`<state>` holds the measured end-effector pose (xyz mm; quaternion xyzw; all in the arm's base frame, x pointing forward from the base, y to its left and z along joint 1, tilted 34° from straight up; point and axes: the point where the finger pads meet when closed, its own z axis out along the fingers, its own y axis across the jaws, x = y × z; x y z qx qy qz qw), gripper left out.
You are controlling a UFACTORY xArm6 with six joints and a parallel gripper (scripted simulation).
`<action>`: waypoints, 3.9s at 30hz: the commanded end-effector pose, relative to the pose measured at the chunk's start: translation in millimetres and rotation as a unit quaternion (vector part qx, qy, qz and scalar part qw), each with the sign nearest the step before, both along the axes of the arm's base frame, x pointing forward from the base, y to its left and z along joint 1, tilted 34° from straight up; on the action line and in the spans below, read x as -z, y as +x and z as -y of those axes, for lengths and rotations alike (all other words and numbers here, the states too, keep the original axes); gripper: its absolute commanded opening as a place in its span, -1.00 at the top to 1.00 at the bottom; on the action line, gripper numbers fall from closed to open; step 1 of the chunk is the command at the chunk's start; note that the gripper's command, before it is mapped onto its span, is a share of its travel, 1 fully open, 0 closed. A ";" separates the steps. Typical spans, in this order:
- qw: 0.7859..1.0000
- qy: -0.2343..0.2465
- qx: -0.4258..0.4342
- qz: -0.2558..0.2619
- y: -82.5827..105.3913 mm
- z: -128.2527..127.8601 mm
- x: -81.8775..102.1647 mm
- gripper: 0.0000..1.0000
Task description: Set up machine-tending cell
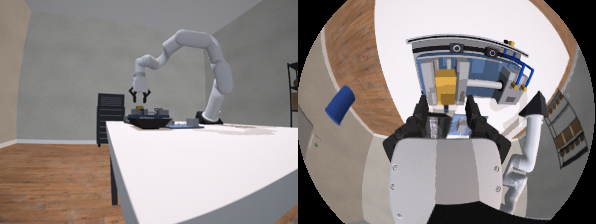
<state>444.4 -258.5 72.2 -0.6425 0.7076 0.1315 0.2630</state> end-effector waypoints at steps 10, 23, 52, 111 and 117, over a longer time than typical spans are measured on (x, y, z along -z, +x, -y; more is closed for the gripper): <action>1.000 -0.002 0.001 0.002 3.8 -6.1 10.7 -0.37; 1.000 -0.002 0.001 0.002 4.4 -7.7 13.1 -0.37; 1.000 -0.002 0.001 0.002 5.6 -7.1 13.2 -0.37; 1.000 -0.002 0.001 0.002 8.3 -13.9 24.0 -0.37; 1.000 -0.002 0.001 0.002 8.6 -14.8 25.4 -0.37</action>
